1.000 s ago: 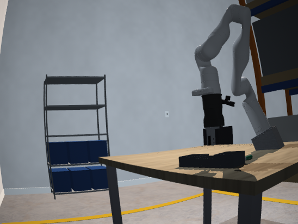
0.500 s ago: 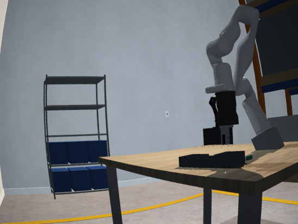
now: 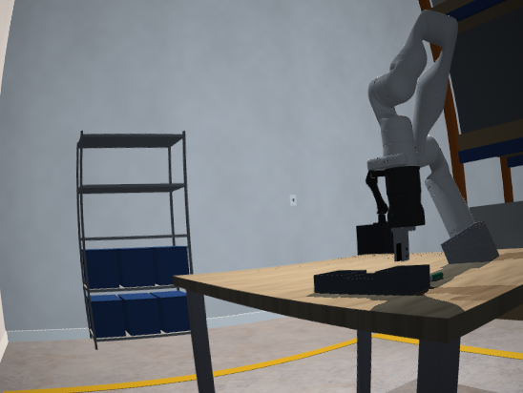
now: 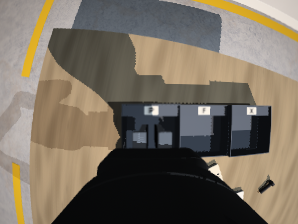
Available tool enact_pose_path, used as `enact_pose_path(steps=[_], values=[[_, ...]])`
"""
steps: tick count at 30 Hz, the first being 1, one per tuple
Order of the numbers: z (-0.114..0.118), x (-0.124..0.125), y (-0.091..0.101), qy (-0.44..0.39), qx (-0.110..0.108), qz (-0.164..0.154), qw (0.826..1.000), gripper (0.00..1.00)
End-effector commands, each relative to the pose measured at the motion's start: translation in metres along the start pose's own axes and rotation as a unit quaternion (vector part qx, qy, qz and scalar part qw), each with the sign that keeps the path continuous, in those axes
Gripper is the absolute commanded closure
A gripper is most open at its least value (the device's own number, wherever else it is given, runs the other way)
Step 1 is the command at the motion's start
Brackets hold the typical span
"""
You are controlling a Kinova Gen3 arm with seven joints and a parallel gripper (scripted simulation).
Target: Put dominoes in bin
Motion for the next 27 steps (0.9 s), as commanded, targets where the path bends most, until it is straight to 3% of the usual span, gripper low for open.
enact_pose_path(steps=[1, 16, 27], values=[[0.002, -0.001, -0.011, -0.001, 0.000, 0.000, 1.000, 0.69], [0.002, 0.000, -0.045, -0.001, 0.000, 0.000, 1.000, 0.69], [0.002, 0.000, -0.043, -0.002, -0.001, 0.000, 1.000, 0.69]])
Point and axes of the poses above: the point where the finger pads meet when closed, its own y axis back along the fingers, its own z axis across the jaws, x = y × z, the point moved 6 cm from there along y, back along the fingers, and after that the axes turned 15 degrees about y, right-handed, at the moved point
